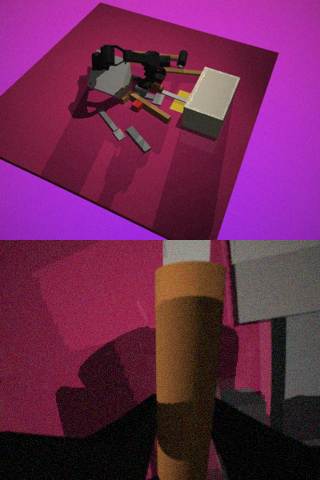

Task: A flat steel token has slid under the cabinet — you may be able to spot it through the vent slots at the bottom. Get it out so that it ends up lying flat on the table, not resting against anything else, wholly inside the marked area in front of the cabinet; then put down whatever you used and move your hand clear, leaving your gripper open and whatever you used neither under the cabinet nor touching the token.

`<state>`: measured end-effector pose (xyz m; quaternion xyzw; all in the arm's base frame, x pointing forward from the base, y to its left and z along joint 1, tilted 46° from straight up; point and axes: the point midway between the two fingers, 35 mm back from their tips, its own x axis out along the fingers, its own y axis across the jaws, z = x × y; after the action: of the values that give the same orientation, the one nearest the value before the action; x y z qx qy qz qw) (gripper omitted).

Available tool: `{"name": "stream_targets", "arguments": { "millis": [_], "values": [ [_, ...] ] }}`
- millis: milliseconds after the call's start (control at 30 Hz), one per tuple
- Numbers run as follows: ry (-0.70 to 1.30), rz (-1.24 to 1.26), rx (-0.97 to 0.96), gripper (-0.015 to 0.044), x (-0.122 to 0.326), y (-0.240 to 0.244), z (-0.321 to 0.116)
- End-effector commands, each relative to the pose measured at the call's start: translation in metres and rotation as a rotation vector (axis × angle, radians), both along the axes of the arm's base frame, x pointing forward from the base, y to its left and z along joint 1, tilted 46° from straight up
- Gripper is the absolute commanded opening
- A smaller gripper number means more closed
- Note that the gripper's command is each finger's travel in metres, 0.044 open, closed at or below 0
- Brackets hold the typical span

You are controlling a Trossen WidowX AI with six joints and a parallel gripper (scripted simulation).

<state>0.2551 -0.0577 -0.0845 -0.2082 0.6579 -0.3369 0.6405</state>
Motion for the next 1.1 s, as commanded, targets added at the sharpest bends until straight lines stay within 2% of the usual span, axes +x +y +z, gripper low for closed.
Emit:
{"name": "stream_targets", "arguments": {
  "millis": [0, 733, 1067],
  "values": [
    [0.005, -0.004, 0.0, 0.0, -0.009, 0.001, -0.001],
    [0.006, -0.004, 0.001, 0.0, -0.037, 0.007, -0.004],
    [-0.016, -0.018, -0.001, 0.0, -0.031, 0.009, -0.005]
  ]
}}
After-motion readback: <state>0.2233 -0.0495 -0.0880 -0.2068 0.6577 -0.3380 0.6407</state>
